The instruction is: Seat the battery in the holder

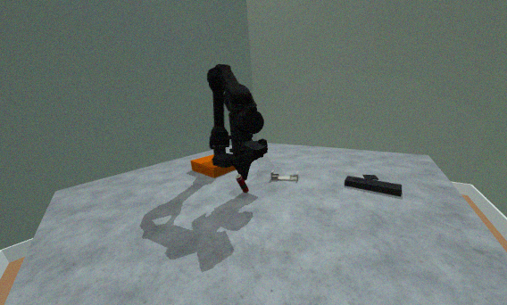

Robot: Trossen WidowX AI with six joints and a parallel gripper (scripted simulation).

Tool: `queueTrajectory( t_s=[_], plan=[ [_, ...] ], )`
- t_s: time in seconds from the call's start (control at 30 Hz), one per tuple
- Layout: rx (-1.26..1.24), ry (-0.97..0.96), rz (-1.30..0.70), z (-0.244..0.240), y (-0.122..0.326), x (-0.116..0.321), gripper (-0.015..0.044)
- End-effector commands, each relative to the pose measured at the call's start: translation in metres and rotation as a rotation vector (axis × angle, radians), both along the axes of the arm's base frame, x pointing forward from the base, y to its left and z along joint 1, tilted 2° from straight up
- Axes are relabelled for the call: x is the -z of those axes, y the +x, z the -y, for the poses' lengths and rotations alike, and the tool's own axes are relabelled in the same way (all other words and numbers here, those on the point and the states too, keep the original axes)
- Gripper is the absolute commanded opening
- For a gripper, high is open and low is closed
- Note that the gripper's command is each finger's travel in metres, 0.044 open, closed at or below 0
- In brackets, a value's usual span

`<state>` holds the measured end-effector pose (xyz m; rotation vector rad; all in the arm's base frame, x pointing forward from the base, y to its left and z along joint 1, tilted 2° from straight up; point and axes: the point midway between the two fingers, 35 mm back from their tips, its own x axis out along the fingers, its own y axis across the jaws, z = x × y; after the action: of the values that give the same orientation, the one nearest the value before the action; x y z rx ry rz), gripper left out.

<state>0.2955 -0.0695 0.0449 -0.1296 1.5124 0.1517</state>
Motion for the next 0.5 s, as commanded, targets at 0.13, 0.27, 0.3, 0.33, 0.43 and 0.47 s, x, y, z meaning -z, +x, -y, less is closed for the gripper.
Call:
queueTrajectory(
  t_s=[0.13, 0.27, 0.3, 0.33, 0.43, 0.47],
  plan=[
    [-0.005, -0.001, 0.0, 0.014, 0.002, 0.0, 0.0],
    [-0.005, -0.001, 0.0, 0.019, 0.002, 0.0, 0.0],
    [-0.005, -0.001, 0.0, 0.019, 0.002, 0.0, 0.0],
    [-0.005, -0.001, 0.0, 0.019, 0.002, 0.0, 0.0],
    [0.002, -0.002, 0.0, 0.018, 0.002, -0.004, 0.0],
    [0.001, -0.002, 0.0, 0.019, 0.003, -0.011, 0.0]
  ],
)
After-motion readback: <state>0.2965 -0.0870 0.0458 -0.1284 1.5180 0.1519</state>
